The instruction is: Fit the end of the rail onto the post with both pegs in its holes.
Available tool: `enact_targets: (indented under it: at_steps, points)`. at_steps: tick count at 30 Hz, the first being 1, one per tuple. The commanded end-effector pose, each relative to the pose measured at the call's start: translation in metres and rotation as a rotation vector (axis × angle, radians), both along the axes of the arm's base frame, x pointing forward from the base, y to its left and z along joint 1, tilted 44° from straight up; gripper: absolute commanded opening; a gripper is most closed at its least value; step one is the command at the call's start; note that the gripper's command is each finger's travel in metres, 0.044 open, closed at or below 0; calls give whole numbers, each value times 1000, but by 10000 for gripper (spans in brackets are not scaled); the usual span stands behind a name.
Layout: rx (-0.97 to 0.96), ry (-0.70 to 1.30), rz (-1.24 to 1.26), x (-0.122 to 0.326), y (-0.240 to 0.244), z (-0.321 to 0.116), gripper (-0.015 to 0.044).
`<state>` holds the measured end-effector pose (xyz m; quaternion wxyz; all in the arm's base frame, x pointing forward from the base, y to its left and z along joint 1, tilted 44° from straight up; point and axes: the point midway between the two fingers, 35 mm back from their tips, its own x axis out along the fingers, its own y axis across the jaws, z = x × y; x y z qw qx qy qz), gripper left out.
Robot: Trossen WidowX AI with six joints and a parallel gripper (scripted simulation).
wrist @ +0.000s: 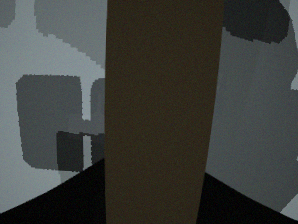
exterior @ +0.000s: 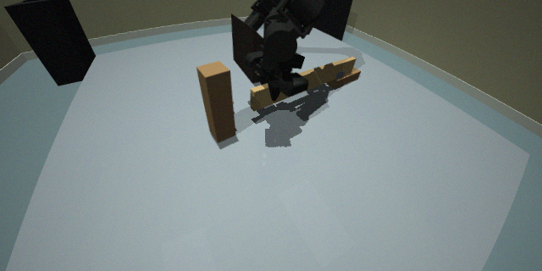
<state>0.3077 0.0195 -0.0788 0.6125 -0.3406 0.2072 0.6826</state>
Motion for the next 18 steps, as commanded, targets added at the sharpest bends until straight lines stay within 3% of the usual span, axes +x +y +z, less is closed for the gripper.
enact_targets:
  at_steps: [1,18]
  points:
    - [-2,-3,-1,1,-2,-2,0]
    - [-2,-3,-1,2,-7,-4,0]
